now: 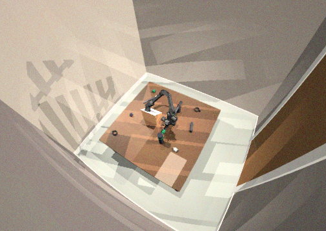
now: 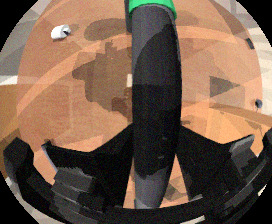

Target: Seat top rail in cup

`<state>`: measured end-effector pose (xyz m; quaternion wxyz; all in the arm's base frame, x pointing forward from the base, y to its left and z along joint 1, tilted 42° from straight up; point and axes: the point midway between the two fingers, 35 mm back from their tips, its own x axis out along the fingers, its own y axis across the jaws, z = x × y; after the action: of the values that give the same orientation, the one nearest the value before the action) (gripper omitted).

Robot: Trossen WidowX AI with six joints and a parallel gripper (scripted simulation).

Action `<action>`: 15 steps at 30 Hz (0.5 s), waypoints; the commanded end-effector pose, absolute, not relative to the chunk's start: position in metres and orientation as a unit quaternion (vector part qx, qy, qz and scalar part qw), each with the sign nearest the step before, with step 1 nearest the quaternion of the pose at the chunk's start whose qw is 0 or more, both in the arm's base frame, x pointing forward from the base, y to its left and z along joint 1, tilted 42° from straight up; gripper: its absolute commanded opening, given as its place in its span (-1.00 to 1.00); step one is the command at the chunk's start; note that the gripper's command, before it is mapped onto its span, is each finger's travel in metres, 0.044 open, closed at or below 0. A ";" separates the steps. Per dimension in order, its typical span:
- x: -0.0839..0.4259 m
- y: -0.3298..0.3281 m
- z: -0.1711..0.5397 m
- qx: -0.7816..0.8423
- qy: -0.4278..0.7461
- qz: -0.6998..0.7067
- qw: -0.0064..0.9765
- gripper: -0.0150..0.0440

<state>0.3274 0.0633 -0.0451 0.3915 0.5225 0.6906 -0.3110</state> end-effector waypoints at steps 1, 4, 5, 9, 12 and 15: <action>0.332 0.056 -0.045 0.525 0.685 -0.312 0.397 -0.49; 0.333 0.055 -0.046 0.525 0.685 -0.312 0.398 -0.49; 0.333 0.055 -0.046 0.525 0.685 -0.312 0.398 -0.49; 0.333 0.053 -0.047 0.525 0.685 -0.312 0.398 -0.49; 0.333 0.052 -0.048 0.525 0.685 -0.312 0.398 -0.49; 0.334 0.051 -0.049 0.525 0.685 -0.312 0.398 -0.49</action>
<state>0.3291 0.0576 -0.0491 0.3918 0.5224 0.6906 -0.3109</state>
